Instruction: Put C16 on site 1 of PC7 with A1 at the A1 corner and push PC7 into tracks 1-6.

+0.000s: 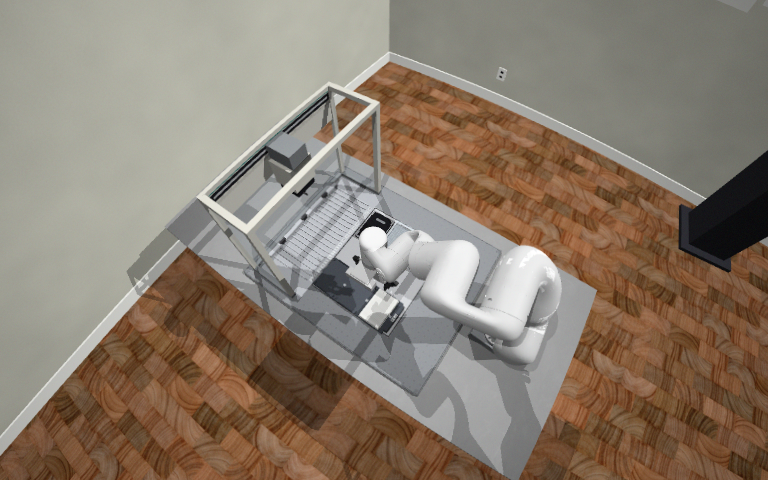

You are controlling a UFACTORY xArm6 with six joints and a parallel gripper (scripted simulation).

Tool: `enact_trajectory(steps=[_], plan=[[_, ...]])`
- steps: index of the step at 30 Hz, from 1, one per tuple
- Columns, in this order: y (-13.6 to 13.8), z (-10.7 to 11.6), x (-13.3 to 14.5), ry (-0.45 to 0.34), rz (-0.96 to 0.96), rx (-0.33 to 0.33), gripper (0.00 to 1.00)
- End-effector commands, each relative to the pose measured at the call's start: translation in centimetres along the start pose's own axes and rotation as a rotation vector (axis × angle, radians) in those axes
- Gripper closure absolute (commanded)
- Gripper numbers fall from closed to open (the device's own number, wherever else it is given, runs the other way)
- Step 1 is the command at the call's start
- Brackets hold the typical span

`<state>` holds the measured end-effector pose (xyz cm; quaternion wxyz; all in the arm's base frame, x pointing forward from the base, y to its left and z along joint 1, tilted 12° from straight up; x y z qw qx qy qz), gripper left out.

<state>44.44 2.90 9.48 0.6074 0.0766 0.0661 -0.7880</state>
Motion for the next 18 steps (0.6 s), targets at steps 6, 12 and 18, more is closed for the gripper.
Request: enact_trajectory(steps=[6, 12, 18], plan=[[4.0, -0.3, 3.0, 0.002, 0.001, 0.002, 0.0], [5.5, -0.4, 4.3, 0.002, 0.001, 0.003, 0.0], [6.4, -0.5, 5.0, 0.002, 0.001, 0.003, 0.0]])
Point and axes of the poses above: the point where the finger pads meet when closed, its own z axis back along the fingers, its own y axis across the jaws, x = y × z, the point moved 3 cm from there along z, back along the fingers, and after that the axes turned 8 degrees about -z, right-handed, at the moved point
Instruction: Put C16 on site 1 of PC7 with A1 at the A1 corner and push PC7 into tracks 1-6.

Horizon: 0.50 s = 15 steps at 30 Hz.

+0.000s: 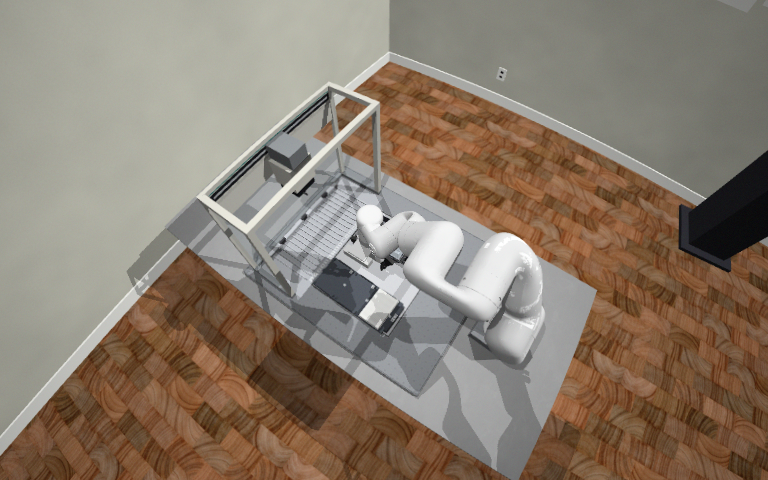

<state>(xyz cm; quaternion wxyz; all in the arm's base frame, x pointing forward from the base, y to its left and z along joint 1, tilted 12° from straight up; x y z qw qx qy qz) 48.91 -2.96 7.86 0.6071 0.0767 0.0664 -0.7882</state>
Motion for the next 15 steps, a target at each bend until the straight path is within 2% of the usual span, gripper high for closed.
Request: enact_trajectory(steps=[1, 15], plan=[[0.57, 0.11, 0.2, 0.001, 0.002, 0.003, 0.0], [0.57, -0.05, 0.2, 0.001, 0.002, 0.003, 0.0]])
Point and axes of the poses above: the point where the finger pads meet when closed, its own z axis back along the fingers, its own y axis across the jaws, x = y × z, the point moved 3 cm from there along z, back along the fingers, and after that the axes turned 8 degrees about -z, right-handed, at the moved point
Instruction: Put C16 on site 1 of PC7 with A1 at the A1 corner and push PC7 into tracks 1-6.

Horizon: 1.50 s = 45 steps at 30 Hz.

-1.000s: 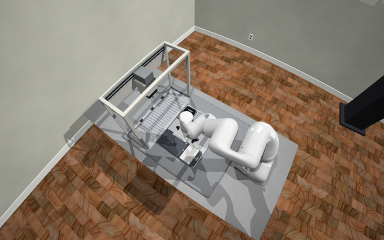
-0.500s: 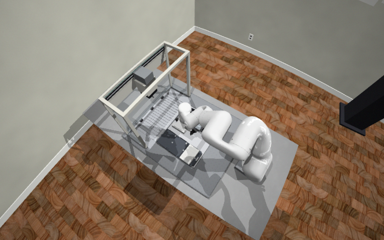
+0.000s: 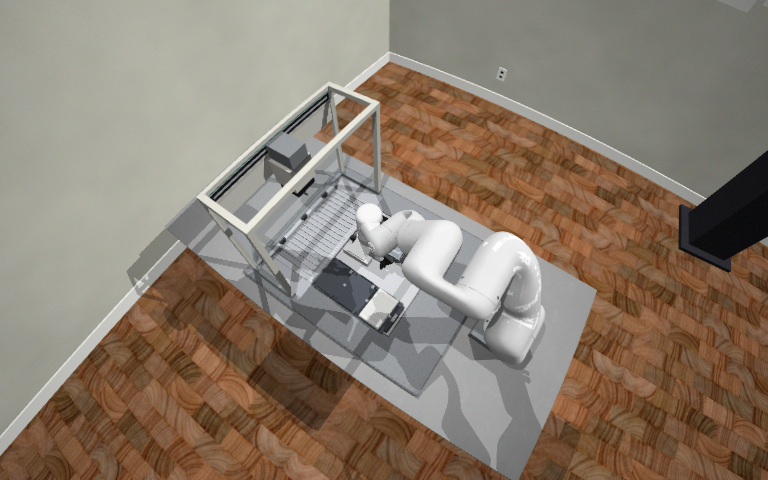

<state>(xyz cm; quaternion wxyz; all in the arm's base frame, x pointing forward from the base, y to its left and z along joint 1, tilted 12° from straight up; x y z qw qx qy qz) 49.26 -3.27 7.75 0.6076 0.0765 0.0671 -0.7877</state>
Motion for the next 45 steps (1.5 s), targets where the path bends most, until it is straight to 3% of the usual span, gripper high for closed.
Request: enact_trajectory(steps=[1, 45], plan=[[0.1, -0.2, 0.0, 0.0, 0.0, 0.004, 0.0], [0.2, -6.5, 0.0, 0.001, 0.0, 0.004, 0.0]])
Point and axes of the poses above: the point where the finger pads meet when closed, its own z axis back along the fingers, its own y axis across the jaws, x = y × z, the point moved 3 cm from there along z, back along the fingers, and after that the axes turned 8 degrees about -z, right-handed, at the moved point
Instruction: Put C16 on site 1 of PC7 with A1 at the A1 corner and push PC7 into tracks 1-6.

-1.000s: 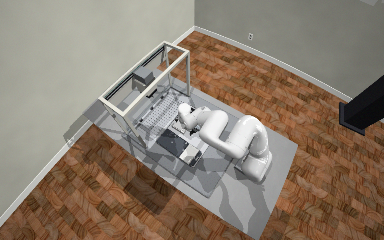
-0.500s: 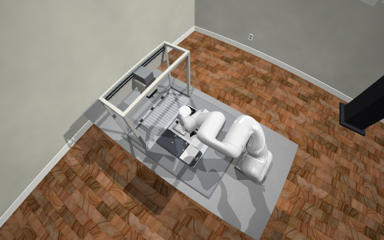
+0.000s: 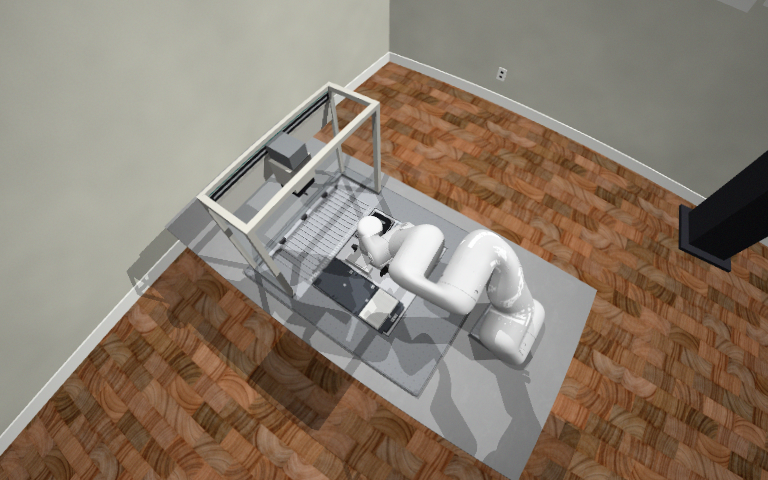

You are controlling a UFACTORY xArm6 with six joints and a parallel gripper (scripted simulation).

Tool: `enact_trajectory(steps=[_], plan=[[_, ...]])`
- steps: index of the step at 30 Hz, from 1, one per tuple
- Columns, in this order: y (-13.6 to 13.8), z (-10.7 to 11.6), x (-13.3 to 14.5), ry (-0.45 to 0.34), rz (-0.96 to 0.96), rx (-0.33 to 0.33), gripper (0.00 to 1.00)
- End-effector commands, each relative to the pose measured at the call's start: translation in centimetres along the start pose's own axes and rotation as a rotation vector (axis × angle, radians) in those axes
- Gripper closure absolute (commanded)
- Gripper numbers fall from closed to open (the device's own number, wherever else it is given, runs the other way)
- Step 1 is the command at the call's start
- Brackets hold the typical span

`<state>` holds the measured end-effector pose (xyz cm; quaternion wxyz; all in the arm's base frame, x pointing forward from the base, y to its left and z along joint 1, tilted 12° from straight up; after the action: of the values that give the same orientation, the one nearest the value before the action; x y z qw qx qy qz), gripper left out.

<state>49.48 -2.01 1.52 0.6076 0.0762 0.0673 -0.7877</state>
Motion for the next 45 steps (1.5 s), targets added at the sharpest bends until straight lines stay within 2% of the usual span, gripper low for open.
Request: enact_trajectory(steps=[1, 15, 45], plan=[[0.2, -0.3, 0.0, 0.001, 0.0, 0.005, 0.0], [0.2, -2.6, 0.0, 0.001, 0.0, 0.005, 0.0], [0.2, -4.0, 0.0, 0.001, 0.0, 0.005, 0.0]])
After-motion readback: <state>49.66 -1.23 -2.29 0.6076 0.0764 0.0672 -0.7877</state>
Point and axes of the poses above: the point where the finger pads meet when closed, its own z axis back along the fingers, its own y axis across the jaws, x = y × z, the point moved 3 cm from there along z, back along the fingers, and after that the axes turned 8 degrees about -z, right-handed, at the moved point
